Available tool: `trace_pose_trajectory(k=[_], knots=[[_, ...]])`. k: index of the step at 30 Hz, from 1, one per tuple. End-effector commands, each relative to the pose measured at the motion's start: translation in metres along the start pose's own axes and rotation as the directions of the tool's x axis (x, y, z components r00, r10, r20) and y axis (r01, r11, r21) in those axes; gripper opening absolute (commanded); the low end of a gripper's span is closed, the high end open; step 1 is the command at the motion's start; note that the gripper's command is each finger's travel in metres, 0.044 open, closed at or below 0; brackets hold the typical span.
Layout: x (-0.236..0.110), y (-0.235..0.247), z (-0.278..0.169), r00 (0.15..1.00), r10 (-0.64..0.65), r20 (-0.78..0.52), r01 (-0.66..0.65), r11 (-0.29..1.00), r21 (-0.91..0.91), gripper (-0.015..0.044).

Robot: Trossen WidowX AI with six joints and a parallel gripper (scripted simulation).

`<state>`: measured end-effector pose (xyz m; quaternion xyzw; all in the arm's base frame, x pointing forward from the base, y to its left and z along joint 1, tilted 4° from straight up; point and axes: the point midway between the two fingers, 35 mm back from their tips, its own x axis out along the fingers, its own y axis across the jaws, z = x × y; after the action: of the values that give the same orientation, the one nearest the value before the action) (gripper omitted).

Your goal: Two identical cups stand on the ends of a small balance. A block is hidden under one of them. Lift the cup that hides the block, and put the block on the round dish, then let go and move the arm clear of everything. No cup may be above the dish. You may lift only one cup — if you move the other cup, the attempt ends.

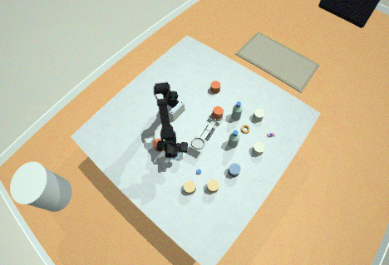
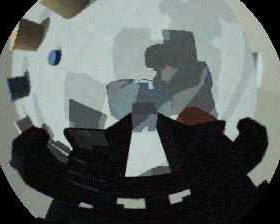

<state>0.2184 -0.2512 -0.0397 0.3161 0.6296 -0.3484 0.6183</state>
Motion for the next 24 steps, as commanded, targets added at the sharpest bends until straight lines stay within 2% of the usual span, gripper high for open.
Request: trace_pose_trajectory(k=[1,3,20,24], knots=[[0.01,-0.001,-0.002,1.0,-0.003,-0.01,0.003,1.0,-0.004,0.0],[0.011,-0.001,-0.002,1.0,-0.003,-0.01,0.003,1.0,-0.004,0.0],[-0.001,0.003,0.004,1.0,-0.01,0.017,0.01,1.0,-0.005,0.044],[-0.027,0.003,0.004,1.0,-0.011,0.013,0.011,1.0,-0.007,0.044]])
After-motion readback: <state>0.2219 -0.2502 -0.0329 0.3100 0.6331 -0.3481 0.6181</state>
